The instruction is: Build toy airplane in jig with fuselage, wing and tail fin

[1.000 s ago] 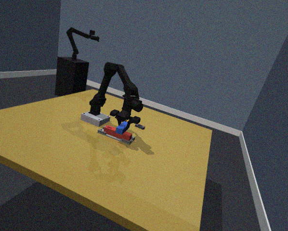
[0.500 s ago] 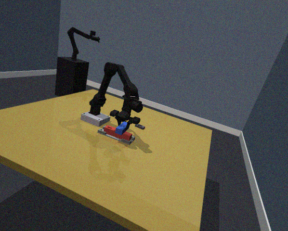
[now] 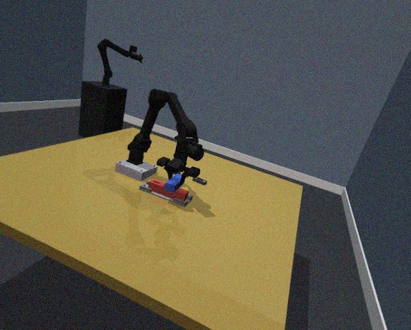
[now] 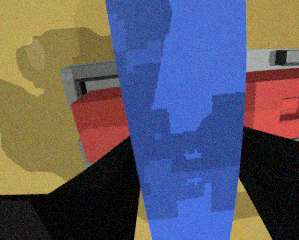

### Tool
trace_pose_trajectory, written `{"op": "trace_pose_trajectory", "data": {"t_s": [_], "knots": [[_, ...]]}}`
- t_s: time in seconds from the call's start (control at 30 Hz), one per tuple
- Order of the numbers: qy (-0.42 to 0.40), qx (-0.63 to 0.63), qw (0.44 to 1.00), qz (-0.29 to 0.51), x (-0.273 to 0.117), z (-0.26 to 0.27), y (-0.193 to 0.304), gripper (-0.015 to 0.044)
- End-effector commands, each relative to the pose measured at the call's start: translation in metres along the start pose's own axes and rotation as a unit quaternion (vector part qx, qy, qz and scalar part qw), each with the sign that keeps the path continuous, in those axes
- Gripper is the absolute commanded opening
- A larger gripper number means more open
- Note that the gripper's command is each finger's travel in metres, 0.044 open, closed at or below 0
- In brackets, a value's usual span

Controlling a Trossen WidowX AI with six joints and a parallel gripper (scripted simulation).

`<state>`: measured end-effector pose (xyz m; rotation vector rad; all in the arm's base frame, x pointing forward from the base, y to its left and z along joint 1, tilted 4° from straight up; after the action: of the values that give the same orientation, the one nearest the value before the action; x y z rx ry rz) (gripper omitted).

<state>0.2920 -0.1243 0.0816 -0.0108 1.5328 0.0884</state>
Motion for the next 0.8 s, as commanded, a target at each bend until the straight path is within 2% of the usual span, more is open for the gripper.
{"op": "trace_pose_trajectory", "data": {"t_s": [0.0, 0.23, 0.53, 0.77], "knots": [[0.0, 0.0, 1.0, 0.0, 0.0, 0.0, 0.0, 0.0267], [0.0, 0.0, 1.0, 0.0, 0.0, 0.0, 0.0, 0.044], [0.0, 0.0, 1.0, 0.0, -0.002, 0.0, 0.0, 0.044], [0.001, 0.003, 1.0, 0.004, -0.081, 0.001, -0.001, 0.044]]}}
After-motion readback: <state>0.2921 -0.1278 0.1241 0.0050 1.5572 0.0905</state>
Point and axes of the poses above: the point midway between the two fingers, 35 mm back from their tips, its own x axis out along the fingers, its own z axis across the jaws, y = z × x, the point moved 2 cm from there along -x, back along the fingers, and after that the axes turned 1 degree about x, right-handed, at the moved point
